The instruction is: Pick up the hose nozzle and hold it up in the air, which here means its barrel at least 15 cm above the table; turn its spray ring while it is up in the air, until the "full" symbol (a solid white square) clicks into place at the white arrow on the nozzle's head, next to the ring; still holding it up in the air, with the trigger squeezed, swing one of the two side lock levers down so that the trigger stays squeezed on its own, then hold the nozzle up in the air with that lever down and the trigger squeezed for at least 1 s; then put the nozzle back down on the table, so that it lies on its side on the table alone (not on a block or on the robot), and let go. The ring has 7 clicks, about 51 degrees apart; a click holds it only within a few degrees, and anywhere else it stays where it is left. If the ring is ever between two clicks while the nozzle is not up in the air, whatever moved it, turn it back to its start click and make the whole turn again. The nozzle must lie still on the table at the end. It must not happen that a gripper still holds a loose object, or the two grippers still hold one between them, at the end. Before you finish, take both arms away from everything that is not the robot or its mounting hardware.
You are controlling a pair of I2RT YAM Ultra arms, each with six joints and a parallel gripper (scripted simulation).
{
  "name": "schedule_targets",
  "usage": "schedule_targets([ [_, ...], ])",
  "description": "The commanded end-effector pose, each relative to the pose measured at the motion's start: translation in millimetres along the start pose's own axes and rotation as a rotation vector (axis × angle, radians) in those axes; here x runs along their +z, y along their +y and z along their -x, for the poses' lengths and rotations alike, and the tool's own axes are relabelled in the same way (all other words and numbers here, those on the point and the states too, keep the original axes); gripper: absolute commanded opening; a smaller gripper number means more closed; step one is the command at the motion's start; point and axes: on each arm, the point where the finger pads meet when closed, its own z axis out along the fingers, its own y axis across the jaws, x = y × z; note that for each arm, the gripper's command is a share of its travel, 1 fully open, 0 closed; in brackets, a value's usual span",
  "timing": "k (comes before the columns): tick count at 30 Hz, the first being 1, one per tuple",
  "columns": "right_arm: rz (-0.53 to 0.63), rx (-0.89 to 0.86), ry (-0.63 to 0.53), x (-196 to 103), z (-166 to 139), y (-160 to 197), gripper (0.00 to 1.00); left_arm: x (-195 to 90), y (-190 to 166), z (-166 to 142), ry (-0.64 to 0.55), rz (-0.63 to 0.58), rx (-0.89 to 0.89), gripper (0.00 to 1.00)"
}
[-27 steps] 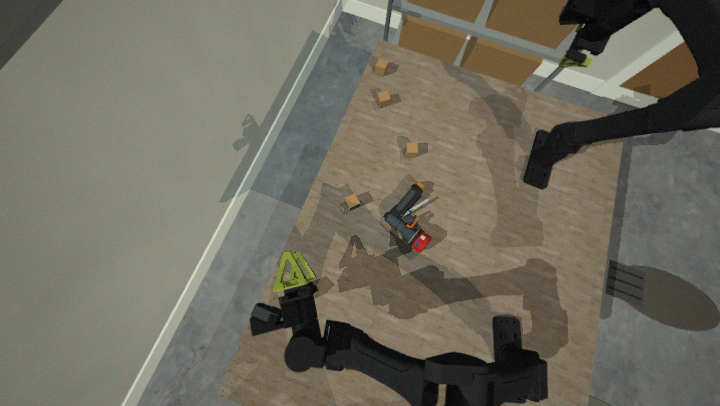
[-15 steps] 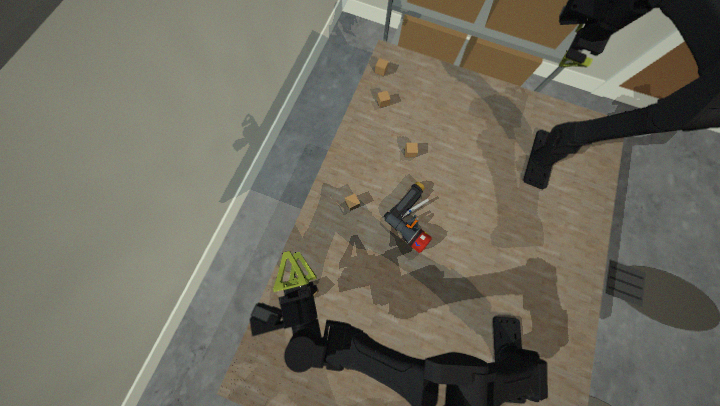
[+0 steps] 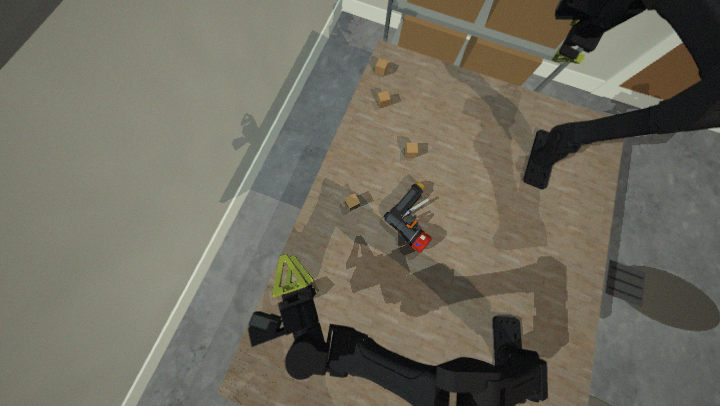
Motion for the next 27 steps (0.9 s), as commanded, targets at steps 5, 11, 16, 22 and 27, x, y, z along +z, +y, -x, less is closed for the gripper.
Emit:
schedule_targets([
  [5, -0.14, 0.083, -0.184, -15, 55, -15, 1.0, -20, -67, 21, -0.194, 0.03, 0.262, 1.0],
  [11, -0.179, 0.103, -0.27, -25, 81, -16, 1.0, -34, -93, 25, -0.274, 0.06, 0.364, 1.0],
  [16, -0.203, 0.129, -0.394, -40, 116, -12, 1.0, -47, -125, 21, -0.358, 0.101, 0.489, 1.0],
  [22, -0.212, 0.162, -0.542, -62, 154, -4, 1.0, -73, -153, 19, -0.465, 0.177, 0.624, 1.0],
  [27, -0.211, 0.175, -0.608, -72, 170, 1, 1.0, -77, -165, 9, -0.494, 0.213, 0.688, 1.0],
])
